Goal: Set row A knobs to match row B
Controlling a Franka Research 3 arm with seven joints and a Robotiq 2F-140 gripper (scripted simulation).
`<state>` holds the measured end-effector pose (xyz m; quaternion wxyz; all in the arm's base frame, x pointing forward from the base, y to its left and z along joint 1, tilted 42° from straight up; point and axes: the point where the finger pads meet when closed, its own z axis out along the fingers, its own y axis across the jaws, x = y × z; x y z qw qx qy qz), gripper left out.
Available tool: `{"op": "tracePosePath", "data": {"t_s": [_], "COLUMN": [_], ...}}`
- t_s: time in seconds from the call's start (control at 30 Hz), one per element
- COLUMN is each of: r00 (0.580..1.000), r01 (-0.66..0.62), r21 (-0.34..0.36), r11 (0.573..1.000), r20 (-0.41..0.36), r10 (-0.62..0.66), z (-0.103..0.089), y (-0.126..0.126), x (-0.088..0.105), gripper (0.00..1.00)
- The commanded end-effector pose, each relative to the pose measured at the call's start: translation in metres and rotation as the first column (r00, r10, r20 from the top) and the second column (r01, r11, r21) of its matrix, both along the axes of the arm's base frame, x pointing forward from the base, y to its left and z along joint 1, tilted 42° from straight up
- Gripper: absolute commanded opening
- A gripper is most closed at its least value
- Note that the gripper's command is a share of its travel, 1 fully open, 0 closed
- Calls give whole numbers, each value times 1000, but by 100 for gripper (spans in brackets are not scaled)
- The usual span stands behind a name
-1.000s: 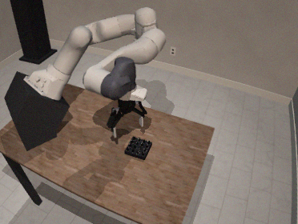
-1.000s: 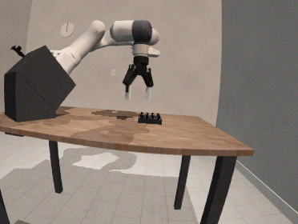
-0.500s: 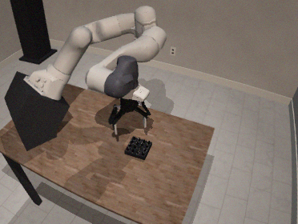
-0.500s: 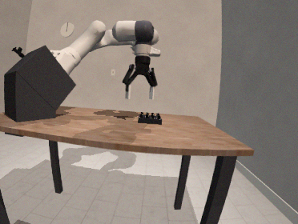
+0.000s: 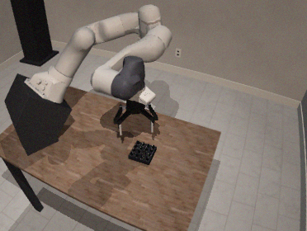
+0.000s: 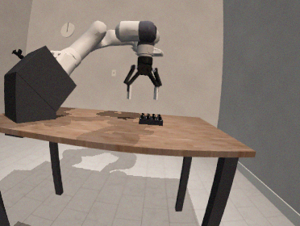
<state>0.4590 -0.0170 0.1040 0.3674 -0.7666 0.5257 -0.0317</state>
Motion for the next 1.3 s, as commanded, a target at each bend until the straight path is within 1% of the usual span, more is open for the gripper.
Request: {"op": "tracePosePath", "data": {"t_s": [0.0, 0.17, 0.33, 0.37, 1.27], "r00": [990, 979, 976, 976, 976], "r01": [111, 163, 177, 177, 177], "r21": [53, 76, 82, 82, 82], "r11": [992, 984, 981, 981, 981], "r20": [-98, -135, -145, -145, -145], "r10": [-106, -152, -164, -164, -164], "z": [3, 6, 7, 7, 7], "y": [0, 2, 2, 2, 2], "x": [2, 3, 4, 4, 4], "gripper": [100, 100, 100, 12, 12]}}
